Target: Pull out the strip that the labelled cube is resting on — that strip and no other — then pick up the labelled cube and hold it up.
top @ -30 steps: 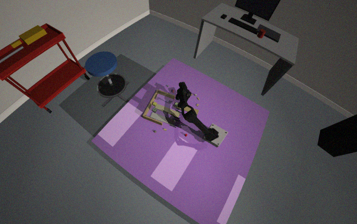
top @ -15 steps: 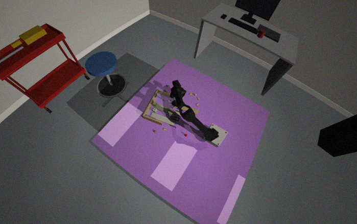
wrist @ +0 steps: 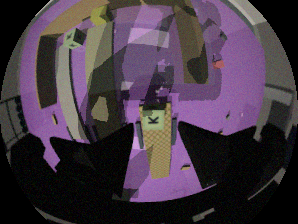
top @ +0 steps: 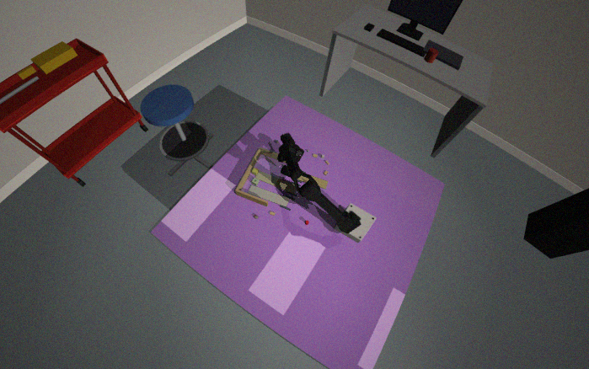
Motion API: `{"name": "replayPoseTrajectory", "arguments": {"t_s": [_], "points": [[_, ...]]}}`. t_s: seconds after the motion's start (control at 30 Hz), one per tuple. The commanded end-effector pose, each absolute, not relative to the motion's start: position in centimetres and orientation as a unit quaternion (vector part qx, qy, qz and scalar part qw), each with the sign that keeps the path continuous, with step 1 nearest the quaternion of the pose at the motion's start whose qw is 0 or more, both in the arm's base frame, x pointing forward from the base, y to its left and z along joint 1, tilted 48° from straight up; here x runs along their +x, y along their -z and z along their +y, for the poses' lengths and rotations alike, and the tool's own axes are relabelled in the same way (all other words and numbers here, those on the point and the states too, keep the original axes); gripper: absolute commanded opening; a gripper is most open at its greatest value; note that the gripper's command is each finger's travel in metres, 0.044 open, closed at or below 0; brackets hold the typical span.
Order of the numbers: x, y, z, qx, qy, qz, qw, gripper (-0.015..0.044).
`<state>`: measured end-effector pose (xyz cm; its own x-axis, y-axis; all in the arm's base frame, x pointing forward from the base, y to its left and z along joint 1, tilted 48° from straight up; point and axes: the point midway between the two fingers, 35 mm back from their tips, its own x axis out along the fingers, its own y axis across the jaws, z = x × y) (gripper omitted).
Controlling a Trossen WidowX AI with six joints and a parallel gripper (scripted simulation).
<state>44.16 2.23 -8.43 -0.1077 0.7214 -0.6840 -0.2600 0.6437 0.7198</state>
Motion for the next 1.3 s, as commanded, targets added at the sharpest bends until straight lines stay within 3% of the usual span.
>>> {"name": "replayPoseTrajectory", "arguments": {"t_s": [0.0, 1.03, 1.17, 1.27], "points": [[43.9, 9.1, 3.1, 0.185, -0.383, 0.642, 0.638, 0.025], [43.3, 11.5, 5.7, 0.185, -0.384, 0.642, 0.638, 0.025], [43.5, 11.4, 5.5, 0.182, -0.384, 0.64, 0.64, 0.0145], [43.5, 11.4, 5.5, 0.182, -0.384, 0.64, 0.64, 0.0125]]}}
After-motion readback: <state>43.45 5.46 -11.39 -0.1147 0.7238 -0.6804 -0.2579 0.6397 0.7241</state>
